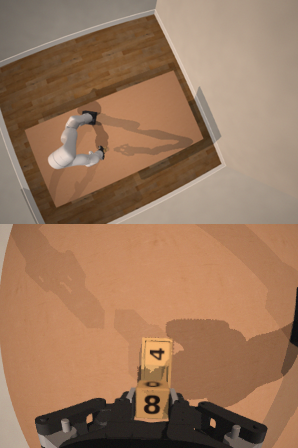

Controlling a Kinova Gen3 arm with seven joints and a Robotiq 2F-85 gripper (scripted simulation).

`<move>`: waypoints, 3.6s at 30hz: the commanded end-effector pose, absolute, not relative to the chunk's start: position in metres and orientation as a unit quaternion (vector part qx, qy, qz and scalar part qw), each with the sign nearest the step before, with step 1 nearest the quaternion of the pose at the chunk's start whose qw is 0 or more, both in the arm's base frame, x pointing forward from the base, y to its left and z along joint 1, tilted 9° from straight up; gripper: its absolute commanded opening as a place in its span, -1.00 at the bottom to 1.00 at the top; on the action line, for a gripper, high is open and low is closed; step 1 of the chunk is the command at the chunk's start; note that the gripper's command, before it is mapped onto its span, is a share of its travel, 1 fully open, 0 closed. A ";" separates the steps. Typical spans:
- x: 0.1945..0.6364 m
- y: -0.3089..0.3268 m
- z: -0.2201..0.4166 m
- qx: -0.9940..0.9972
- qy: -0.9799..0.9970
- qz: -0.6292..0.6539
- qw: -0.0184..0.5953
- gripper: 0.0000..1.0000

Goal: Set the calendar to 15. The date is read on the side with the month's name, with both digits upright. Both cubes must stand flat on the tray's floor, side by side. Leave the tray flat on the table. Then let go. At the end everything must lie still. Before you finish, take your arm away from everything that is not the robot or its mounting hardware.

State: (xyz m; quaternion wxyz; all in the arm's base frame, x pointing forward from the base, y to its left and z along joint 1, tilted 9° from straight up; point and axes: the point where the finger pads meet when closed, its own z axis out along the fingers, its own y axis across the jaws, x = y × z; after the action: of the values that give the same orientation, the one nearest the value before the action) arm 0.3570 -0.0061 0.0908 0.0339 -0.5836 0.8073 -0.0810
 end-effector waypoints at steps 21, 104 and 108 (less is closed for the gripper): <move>0.356 -0.014 0.063 -0.579 0.811 -0.079 0.024 -0.43; 0.360 -0.017 0.038 -0.579 0.811 -0.079 0.024 -0.43; 0.360 -0.017 0.038 -0.579 0.811 -0.079 0.024 -0.43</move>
State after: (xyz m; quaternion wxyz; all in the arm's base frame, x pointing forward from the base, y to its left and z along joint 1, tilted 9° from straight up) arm 0.3594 -0.0168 0.0382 0.0238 -0.5795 0.8108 -0.0790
